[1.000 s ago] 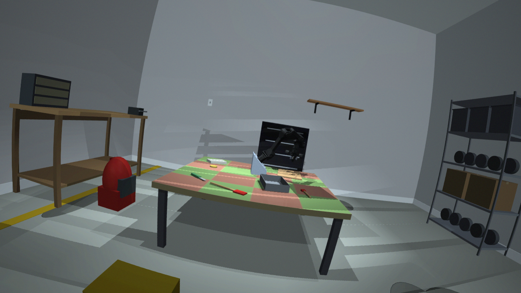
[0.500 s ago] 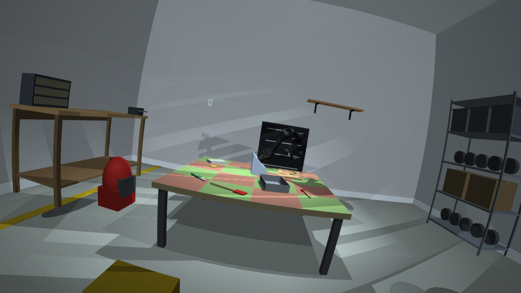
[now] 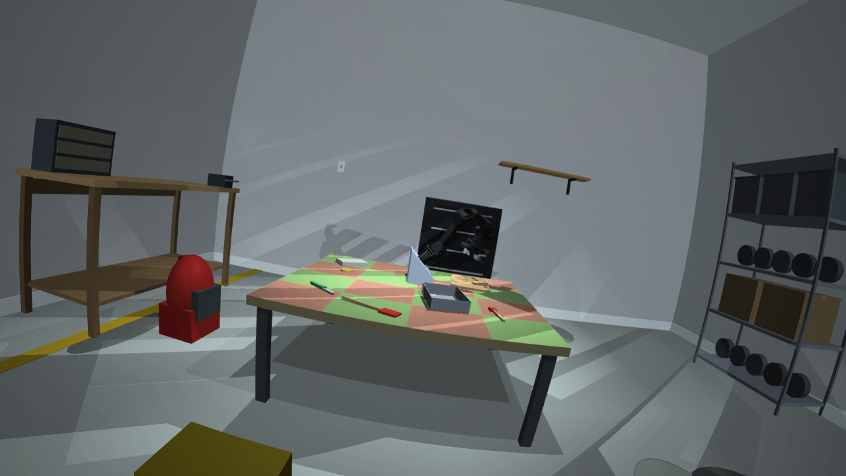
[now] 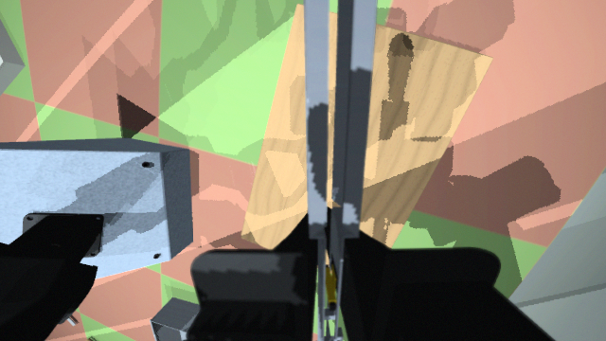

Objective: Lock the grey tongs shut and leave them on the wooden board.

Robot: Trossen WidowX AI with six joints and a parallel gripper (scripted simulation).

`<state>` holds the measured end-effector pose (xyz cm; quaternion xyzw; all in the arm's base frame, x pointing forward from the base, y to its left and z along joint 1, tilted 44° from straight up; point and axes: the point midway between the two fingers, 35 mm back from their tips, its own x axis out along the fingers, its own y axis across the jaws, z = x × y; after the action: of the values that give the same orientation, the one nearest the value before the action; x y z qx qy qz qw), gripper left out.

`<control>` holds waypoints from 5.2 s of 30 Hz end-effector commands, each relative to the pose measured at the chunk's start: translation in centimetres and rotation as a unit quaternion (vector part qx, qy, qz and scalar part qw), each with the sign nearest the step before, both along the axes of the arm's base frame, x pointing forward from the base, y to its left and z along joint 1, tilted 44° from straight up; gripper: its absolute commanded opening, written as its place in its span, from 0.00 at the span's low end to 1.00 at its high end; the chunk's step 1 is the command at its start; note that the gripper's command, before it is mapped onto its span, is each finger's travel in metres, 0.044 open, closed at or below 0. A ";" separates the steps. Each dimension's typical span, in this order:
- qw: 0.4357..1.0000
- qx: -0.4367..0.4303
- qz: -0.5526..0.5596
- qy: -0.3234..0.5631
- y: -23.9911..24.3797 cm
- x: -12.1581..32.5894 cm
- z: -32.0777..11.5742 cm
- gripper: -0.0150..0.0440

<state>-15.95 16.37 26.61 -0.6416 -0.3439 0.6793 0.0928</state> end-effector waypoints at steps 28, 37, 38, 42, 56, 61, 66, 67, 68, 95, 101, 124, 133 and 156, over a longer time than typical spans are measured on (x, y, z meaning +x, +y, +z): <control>0.946 -0.238 0.206 0.080 -1.9 1.3 -3.9 0.00; 0.919 -0.249 0.256 0.165 -1.9 1.1 -3.1 0.00; 0.916 -0.248 0.261 0.176 -1.9 1.1 -3.0 0.00; 0.904 -0.238 0.281 0.219 -1.7 1.1 -2.3 0.00; 0.859 -0.144 0.323 0.369 0.2 1.6 0.9 0.00; 0.849 -0.107 0.327 0.402 0.8 2.0 1.9 0.00; 0.849 -0.107 0.327 0.402 0.8 2.0 1.9 0.00; 0.849 -0.107 0.327 0.402 0.8 2.0 1.9 0.00; 0.849 -0.107 0.327 0.402 0.8 2.0 1.9 0.00; 0.849 -0.107 0.327 0.402 0.8 2.0 1.9 0.00; 0.854 -0.126 0.326 0.385 0.5 1.8 1.4 0.00; 0.924 -0.250 0.252 0.142 -2.1 1.0 -3.4 0.00; 0.951 -0.230 0.199 0.060 -2.0 1.1 -3.9 0.00; 0.998 -0.052 0.040 -0.016 -0.4 0.4 -1.3 0.00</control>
<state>-15.35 15.85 24.22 -0.6438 -0.3246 0.6928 -0.0113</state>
